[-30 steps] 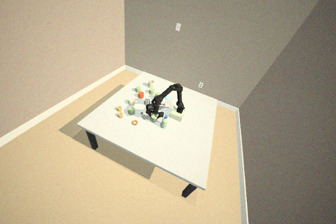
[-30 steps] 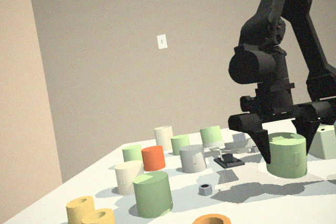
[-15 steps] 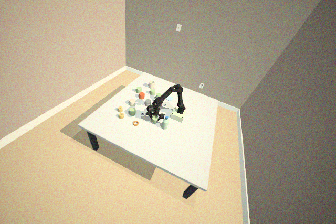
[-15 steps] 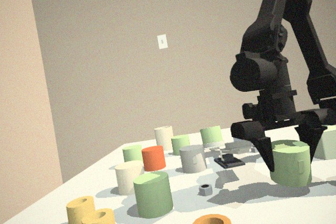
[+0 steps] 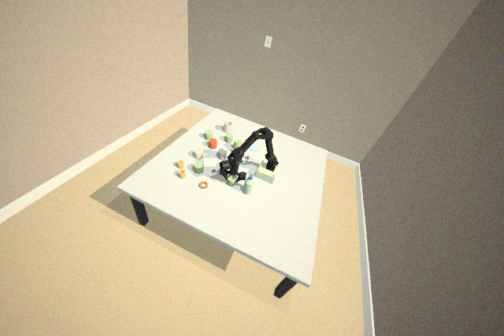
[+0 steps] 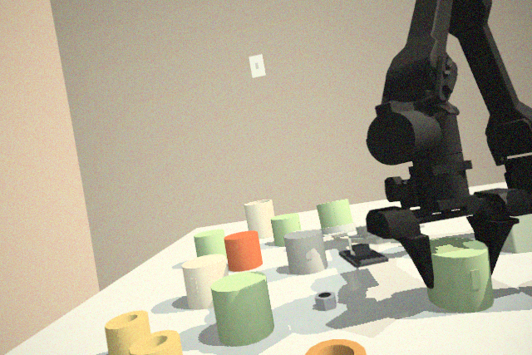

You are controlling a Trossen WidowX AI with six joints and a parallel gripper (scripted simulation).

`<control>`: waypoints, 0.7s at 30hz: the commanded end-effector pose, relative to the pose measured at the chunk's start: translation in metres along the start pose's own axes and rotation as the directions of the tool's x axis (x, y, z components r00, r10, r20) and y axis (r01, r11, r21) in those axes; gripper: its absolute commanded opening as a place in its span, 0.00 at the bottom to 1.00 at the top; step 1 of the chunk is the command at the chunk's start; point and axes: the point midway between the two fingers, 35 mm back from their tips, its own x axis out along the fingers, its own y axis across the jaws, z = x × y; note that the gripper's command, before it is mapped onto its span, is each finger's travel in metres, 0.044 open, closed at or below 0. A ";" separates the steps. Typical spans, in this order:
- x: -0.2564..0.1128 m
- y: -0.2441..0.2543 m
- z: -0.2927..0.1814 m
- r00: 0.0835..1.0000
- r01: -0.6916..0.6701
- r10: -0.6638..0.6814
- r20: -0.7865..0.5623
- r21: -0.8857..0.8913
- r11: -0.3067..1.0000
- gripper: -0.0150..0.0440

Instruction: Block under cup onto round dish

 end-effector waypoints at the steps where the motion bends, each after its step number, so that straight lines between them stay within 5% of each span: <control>1: -0.001 0.000 0.000 1.000 -0.001 0.001 -0.001 0.000 1.000 0.57; 11: -0.013 0.001 -0.001 1.000 0.002 -0.002 0.000 0.000 1.000 1.00; 14: -0.054 -0.002 0.000 1.000 0.011 -0.011 0.007 -0.003 1.000 1.00; 19: -0.057 -0.002 0.000 1.000 0.012 -0.012 0.007 -0.003 1.000 1.00; 21: -0.058 0.000 0.000 1.000 0.003 -0.003 0.004 -0.015 1.000 0.91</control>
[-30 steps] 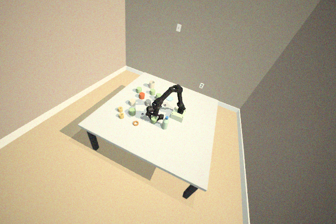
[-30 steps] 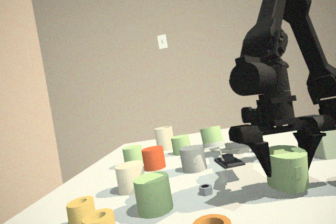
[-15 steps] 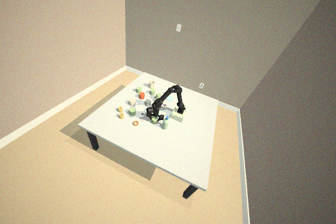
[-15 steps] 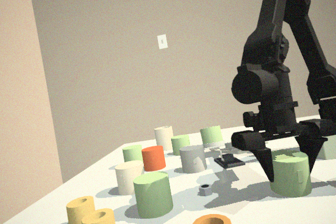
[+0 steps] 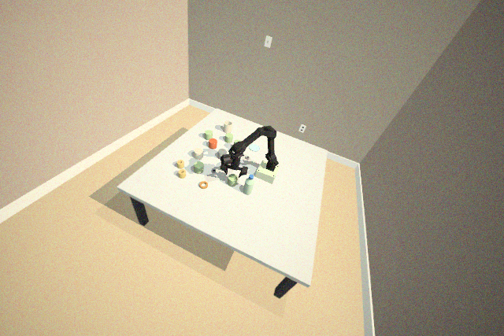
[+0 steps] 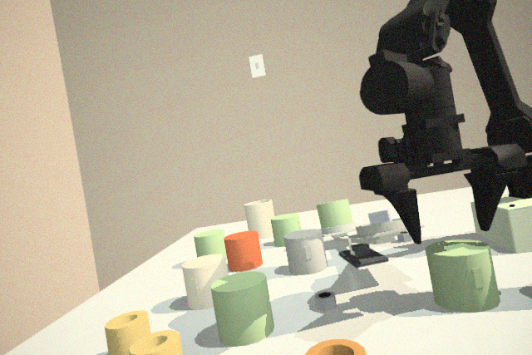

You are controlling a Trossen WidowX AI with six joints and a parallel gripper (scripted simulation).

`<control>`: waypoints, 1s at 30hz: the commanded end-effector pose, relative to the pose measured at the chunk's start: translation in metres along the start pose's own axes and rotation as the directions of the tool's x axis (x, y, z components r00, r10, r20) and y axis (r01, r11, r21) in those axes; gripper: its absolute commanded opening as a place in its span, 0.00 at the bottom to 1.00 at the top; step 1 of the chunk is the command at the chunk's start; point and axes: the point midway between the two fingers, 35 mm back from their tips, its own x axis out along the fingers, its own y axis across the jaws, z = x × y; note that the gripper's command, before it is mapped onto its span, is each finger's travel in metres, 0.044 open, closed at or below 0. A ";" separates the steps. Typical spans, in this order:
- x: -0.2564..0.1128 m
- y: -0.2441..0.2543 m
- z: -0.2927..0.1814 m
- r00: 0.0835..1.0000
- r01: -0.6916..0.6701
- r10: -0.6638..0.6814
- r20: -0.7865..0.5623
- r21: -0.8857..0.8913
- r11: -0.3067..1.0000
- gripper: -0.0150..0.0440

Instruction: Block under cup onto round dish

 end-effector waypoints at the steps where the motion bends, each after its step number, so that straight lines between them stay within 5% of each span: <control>1: -0.004 0.003 -0.001 1.000 -0.017 0.016 -0.004 -0.020 1.000 0.87; 5: -0.011 0.013 -0.003 0.998 -0.061 0.060 -0.016 -0.114 0.992 0.69; 17: -0.018 0.019 0.011 0.998 -0.061 0.057 -0.022 -0.477 0.877 0.69; 30: -0.028 0.028 0.034 0.998 -0.050 0.061 -0.017 -0.810 0.584 0.69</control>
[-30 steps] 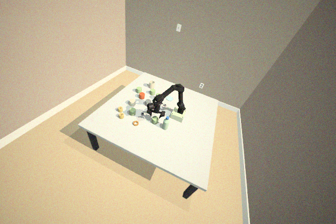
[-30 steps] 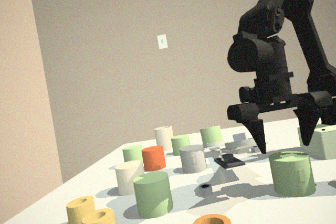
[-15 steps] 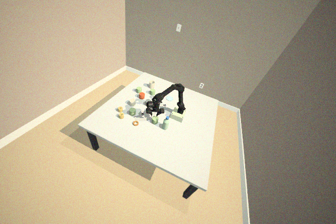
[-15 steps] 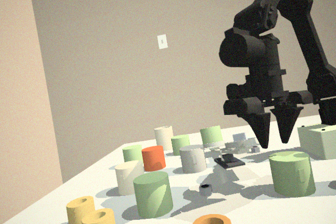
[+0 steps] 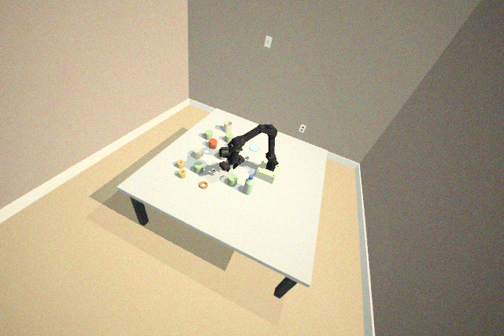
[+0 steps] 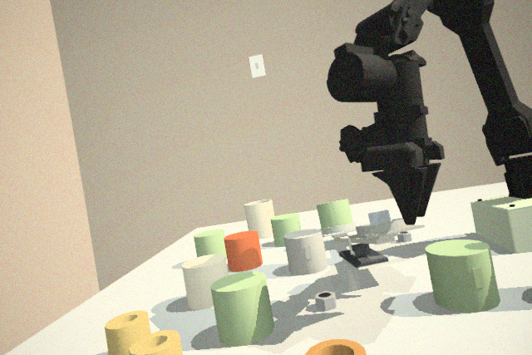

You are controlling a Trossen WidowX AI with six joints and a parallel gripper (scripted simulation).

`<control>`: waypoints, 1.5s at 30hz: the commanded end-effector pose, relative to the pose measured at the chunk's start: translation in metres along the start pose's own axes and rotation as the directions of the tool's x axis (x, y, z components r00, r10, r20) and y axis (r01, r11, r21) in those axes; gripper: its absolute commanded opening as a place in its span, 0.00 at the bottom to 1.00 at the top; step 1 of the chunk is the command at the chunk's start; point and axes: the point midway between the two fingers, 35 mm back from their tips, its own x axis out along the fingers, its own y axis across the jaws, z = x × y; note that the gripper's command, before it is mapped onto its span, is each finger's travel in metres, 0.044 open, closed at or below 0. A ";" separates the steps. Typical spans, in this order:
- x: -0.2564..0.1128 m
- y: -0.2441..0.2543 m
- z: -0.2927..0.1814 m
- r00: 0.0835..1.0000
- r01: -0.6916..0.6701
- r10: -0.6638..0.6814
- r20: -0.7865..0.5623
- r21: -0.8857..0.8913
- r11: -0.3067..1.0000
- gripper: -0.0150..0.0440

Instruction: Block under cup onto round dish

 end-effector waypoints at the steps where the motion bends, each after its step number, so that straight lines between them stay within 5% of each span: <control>1: -0.007 -0.001 0.006 1.000 -0.014 0.015 0.003 -0.118 0.993 0.69; 23: -0.022 -0.022 0.043 0.999 0.011 0.024 0.037 -0.736 0.677 0.69; 45: -0.031 -0.055 0.065 0.999 -0.009 -0.033 -0.009 -1.000 0.003 0.69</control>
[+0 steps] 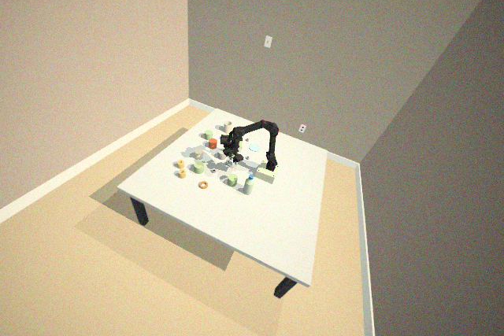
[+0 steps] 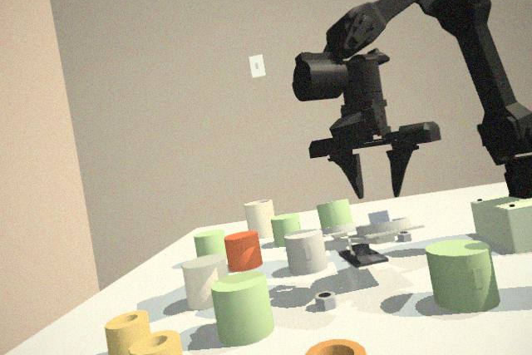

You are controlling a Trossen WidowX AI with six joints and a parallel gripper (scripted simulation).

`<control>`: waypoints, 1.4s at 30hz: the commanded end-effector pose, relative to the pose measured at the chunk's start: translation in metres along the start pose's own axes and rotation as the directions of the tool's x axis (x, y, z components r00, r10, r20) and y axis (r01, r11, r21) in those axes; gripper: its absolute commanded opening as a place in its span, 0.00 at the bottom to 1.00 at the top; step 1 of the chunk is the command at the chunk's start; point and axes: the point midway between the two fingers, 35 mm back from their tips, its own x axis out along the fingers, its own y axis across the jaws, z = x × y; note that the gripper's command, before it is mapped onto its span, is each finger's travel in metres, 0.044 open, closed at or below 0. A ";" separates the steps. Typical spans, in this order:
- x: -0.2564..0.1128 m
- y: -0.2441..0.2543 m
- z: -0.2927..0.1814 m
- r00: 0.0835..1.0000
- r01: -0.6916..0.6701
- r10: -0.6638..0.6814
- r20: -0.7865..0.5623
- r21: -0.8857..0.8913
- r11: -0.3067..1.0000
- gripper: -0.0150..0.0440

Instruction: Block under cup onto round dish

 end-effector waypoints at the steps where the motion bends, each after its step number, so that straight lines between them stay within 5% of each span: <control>1: -0.005 -0.004 -0.004 1.000 -0.005 0.006 0.005 -0.115 0.993 0.69; 8: -0.008 -0.009 -0.012 1.000 -0.020 0.018 -0.008 -0.293 0.956 0.69; 42: 0.044 -0.008 -0.012 1.000 -0.020 0.018 -0.009 -0.293 0.956 0.69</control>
